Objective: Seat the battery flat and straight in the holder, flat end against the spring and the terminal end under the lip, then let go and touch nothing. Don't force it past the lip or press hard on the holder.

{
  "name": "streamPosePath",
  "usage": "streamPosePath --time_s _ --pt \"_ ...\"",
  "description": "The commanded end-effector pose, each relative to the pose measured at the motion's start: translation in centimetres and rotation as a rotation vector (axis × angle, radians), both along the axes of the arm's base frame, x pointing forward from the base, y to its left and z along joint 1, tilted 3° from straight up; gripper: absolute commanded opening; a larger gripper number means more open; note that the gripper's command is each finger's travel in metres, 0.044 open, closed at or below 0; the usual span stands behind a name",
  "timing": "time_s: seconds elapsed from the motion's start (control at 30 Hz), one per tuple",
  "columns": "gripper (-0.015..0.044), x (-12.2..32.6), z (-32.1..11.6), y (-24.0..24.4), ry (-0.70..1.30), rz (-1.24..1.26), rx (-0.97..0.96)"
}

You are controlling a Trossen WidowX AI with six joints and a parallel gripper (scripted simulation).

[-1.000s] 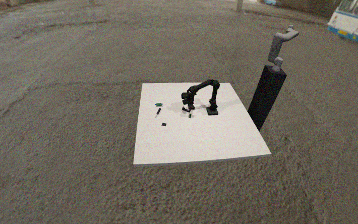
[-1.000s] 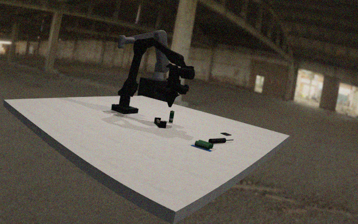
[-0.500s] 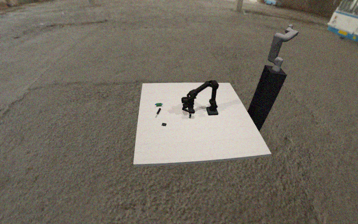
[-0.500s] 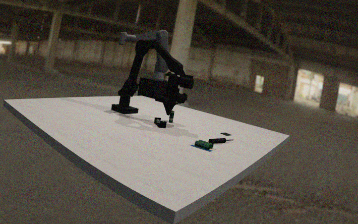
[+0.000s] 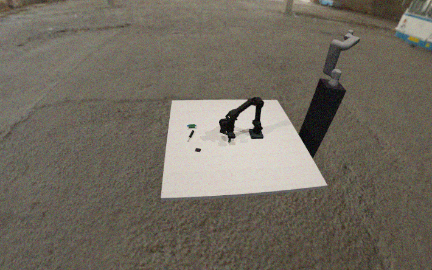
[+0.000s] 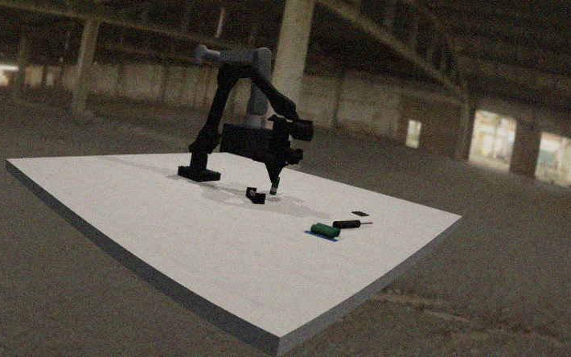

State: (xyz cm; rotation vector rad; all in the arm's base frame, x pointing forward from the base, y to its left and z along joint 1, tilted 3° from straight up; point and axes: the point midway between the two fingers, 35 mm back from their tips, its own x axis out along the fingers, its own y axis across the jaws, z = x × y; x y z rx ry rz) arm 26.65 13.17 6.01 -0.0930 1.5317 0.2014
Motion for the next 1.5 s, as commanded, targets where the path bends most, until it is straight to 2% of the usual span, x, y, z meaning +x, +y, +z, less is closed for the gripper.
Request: streamPosePath --time_s 0.0,0.77,1.17,1.47 --pt "0.0 -0.2 -0.2 0.7 0.009 0.0 -0.001" --pt "0.0 -0.9 0.0 3.5 0.009 0.0 0.002" --pt "0.0 -1.0 7.9 2.9 0.009 0.0 0.002" --pt "0.0 -0.9 7.9 2.9 0.006 -0.004 0.001"
